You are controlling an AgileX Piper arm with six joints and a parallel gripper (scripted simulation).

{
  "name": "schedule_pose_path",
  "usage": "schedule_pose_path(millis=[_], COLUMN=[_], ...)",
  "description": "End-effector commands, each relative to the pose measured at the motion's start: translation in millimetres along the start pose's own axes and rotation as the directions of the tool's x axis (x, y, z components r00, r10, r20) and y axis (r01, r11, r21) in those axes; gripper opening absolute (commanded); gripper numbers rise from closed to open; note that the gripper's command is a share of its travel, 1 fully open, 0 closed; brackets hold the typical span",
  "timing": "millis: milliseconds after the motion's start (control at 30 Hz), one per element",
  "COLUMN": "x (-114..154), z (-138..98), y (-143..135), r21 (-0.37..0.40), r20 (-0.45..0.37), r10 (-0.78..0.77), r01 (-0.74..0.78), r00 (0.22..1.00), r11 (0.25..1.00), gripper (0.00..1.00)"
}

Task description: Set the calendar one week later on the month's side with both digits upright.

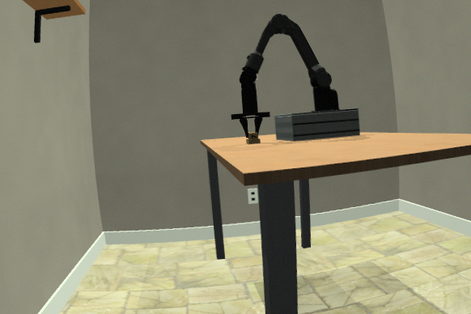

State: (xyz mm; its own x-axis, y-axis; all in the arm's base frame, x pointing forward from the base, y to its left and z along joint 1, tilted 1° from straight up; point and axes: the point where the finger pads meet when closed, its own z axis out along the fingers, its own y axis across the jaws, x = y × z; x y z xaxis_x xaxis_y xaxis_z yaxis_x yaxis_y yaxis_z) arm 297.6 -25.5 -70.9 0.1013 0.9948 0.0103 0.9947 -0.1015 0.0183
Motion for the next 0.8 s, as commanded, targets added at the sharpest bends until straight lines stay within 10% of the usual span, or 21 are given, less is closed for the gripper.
schedule_pose_path(millis=[0,767], x=[0.4,0.4], z=[0.7,0.7], y=[-1.2,-1.2], r21=[0.003,0.003], r20=[-0.001,-0.001], r10=[0.0,0.0], r01=[0.0,0.0], r00=[1.0,1.0], r11=[1.0,1.0], gripper=[0.36,0.61])
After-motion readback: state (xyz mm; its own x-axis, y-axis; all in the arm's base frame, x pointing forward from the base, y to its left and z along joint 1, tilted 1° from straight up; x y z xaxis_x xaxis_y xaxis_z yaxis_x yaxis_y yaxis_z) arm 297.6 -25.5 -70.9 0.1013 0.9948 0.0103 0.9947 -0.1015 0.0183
